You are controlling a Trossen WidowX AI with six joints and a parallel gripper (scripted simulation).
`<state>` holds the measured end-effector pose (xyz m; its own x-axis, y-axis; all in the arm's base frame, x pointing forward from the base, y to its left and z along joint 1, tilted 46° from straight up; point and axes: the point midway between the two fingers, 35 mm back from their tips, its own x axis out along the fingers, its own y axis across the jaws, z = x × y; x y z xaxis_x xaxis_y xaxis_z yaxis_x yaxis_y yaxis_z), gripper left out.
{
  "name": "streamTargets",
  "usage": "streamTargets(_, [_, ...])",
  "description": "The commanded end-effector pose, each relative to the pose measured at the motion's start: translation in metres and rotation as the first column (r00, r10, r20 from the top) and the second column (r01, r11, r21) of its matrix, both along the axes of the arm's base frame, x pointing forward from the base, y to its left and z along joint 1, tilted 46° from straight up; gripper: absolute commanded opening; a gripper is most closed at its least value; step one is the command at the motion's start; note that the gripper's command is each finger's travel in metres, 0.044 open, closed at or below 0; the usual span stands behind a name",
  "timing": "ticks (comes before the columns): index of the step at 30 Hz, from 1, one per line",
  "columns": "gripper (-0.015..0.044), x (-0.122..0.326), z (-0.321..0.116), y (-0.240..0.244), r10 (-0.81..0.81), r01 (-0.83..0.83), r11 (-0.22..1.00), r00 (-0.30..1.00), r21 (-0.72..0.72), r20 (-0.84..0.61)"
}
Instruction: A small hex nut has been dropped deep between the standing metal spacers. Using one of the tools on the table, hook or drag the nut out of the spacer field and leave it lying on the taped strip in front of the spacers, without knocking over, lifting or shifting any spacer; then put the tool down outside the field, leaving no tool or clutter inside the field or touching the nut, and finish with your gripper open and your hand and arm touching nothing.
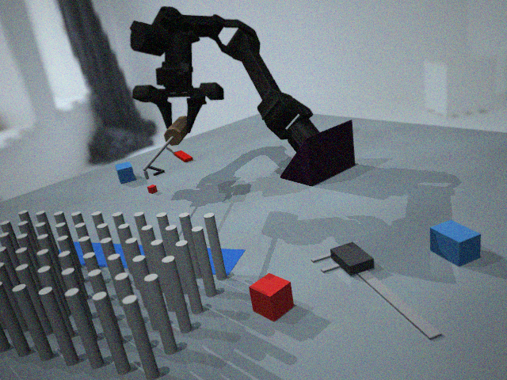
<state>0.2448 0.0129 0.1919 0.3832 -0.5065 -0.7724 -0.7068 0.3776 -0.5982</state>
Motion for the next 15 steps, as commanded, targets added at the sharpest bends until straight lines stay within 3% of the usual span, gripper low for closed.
streamTargets(1, [0.0000,-0.003,0.020,-0.014,0.049,-0.048,0.999,0.998,0.008,-0.049])
streamTargets(15, [0.0000,-0.028,0.077,-0.056,0.207,-0.208,0.978,0.965,0.014,-0.163])
